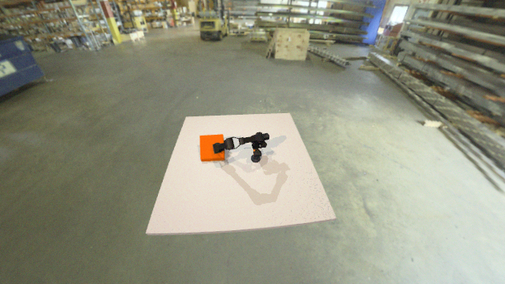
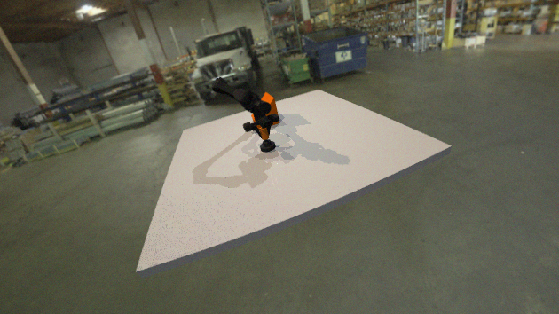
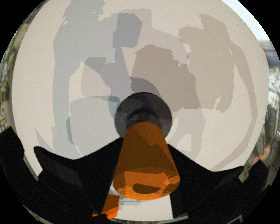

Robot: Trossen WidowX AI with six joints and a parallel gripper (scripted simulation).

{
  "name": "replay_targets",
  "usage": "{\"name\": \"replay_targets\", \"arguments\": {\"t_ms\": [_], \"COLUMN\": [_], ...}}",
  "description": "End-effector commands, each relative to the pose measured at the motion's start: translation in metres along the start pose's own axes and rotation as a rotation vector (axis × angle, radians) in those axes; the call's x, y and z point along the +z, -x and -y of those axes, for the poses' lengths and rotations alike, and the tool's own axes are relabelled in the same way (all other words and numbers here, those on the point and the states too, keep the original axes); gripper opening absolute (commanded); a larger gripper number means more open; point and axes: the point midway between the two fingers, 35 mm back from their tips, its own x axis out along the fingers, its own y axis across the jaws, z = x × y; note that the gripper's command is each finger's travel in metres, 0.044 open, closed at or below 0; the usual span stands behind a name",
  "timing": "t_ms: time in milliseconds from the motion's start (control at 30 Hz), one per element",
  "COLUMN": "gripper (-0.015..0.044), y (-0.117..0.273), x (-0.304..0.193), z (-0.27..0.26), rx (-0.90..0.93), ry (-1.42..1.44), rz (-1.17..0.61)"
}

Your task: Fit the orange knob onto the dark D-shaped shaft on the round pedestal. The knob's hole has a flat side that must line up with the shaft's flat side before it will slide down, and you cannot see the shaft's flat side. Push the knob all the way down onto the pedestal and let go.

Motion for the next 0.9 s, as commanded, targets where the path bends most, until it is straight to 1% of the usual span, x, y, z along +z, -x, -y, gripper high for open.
{"name": "replay_targets", "arguments": {"t_ms": [0, 867], "gripper": [0.0000, 0.0000], "y": [-0.0015, 0.0023], "x": [0.0010, 0.0009], "z": [-0.0003, -0.0001], "rx": [-0.003, -0.003], "ry": [0.004, 0.025], "rz": [0.009, 0.009]}}
